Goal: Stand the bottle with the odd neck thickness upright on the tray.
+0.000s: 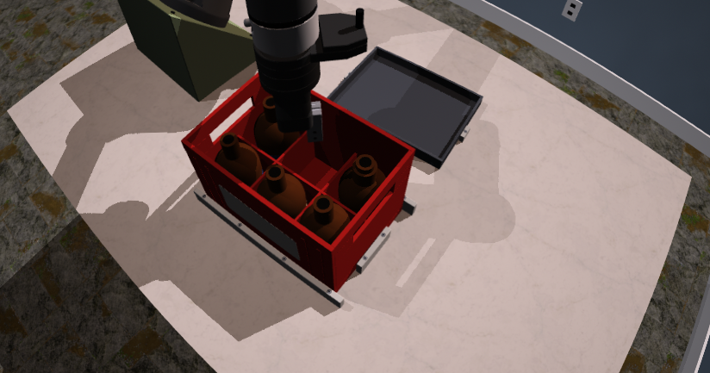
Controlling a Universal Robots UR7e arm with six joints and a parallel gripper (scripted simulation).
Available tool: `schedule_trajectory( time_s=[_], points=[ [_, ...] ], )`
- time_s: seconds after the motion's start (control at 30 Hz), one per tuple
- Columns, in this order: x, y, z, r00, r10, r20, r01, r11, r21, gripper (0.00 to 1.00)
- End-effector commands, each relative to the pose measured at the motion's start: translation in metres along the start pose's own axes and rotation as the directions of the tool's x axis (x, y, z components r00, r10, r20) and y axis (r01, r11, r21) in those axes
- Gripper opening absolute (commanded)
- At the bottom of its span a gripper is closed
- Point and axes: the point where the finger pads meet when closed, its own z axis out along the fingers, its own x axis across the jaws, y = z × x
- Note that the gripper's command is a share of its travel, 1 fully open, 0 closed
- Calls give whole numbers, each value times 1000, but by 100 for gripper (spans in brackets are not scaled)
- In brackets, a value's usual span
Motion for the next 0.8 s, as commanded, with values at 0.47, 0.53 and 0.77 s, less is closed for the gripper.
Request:
schedule_trajectory(
  time_s=[0.47, 0.53, 0.77],
  points=[
    [0, 0, 0, 1000, 0, -1, 0, 1000, 0, 100],
    [0, 0, 0, 1000, 0, -1, 0, 1000, 0, 100],
    [0, 0, 0, 1000, 0, -1, 0, 1000, 0, 100]
  ],
)
